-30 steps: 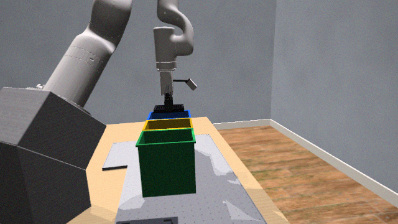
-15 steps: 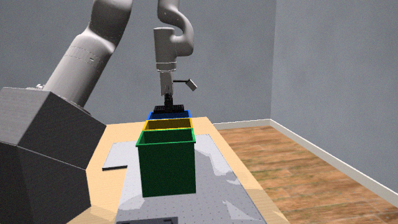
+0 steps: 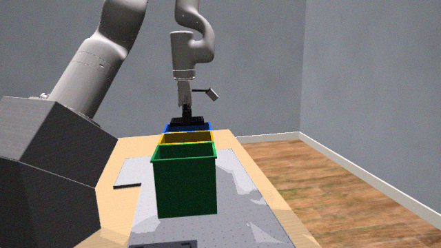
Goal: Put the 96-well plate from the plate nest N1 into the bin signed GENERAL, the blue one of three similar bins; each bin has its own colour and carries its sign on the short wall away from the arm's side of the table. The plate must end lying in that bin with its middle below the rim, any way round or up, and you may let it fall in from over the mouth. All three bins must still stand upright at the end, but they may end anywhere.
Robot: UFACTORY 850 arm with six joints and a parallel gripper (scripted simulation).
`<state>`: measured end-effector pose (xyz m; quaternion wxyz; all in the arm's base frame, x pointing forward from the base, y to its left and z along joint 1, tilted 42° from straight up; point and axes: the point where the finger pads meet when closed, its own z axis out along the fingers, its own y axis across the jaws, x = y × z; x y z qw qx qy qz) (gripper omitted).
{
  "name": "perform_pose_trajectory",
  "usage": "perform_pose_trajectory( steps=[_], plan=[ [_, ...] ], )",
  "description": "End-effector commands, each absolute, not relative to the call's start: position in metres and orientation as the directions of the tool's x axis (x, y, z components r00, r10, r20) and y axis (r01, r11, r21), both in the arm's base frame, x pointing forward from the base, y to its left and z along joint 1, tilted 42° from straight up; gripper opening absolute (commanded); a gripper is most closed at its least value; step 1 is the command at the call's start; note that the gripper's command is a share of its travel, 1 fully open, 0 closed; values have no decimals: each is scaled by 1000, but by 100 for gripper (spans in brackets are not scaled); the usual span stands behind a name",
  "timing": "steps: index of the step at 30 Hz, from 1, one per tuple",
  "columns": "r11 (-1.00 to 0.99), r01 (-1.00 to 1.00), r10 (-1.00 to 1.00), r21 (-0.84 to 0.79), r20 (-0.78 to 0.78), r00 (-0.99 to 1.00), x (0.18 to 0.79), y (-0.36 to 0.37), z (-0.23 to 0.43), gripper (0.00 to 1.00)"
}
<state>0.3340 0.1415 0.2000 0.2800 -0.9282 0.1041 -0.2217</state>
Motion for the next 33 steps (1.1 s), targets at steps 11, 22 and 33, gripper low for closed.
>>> perform_pose_trajectory(
  steps=[11,22,33],
  plan=[
    [-821,-69,-318,-566,354,880,335,142,199,0],
    [-821,-69,-318,-566,354,880,336,143,197,0],
    [-821,-69,-318,-566,354,880,337,144,196,100]
  ],
)
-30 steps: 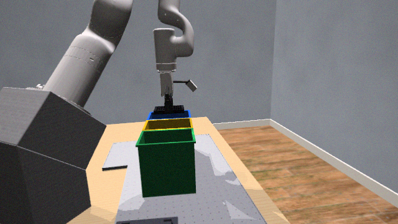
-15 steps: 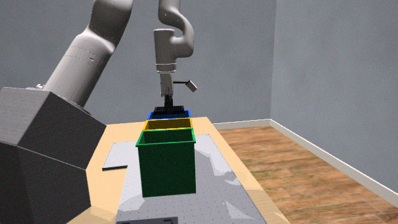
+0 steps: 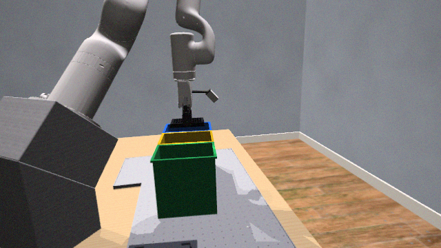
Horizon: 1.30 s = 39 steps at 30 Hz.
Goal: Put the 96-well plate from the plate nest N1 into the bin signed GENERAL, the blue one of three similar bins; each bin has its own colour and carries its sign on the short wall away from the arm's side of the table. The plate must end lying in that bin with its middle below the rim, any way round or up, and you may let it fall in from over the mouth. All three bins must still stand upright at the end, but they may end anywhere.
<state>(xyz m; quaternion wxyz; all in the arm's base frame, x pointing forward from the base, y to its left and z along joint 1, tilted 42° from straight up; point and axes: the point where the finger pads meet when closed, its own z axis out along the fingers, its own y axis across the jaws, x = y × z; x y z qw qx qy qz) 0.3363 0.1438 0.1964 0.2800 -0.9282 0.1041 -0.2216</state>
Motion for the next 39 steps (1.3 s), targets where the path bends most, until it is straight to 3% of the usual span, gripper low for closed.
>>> perform_pose_trajectory(
  steps=[1,39],
  plan=[
    [-821,-69,-318,-566,354,880,337,144,196,100],
    [-821,-69,-318,-566,354,880,332,139,204,100]
  ],
)
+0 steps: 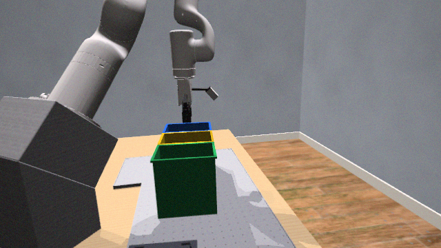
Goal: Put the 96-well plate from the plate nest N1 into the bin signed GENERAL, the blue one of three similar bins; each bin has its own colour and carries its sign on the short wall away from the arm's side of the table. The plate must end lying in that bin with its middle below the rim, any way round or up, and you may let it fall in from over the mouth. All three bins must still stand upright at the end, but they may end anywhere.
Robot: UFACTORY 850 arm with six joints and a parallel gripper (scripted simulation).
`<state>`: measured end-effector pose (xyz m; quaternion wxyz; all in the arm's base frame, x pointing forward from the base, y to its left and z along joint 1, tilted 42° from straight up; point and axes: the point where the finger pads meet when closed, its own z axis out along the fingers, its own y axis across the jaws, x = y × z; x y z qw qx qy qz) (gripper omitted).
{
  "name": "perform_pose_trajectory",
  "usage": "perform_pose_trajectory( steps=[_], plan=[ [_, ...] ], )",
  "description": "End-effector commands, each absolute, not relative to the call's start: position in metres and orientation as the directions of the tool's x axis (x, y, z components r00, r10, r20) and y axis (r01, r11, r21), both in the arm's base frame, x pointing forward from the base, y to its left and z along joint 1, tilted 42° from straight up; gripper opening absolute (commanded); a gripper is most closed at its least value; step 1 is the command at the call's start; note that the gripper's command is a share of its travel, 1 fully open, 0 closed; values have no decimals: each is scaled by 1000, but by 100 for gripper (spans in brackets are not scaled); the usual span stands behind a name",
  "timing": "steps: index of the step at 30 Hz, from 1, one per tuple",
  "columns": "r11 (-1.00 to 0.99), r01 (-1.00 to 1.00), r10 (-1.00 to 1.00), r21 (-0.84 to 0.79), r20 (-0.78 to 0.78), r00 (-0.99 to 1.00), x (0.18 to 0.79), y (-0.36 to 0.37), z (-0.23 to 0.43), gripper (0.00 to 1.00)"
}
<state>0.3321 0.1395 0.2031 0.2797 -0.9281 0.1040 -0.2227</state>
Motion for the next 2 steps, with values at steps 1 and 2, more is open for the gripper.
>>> perform_pose_trajectory(
  steps=[1,2],
  plan=[
    [-821,-69,-318,-566,354,880,332,139,204,100],
    [-821,-69,-318,-566,354,880,332,139,204,100]
  ],
)
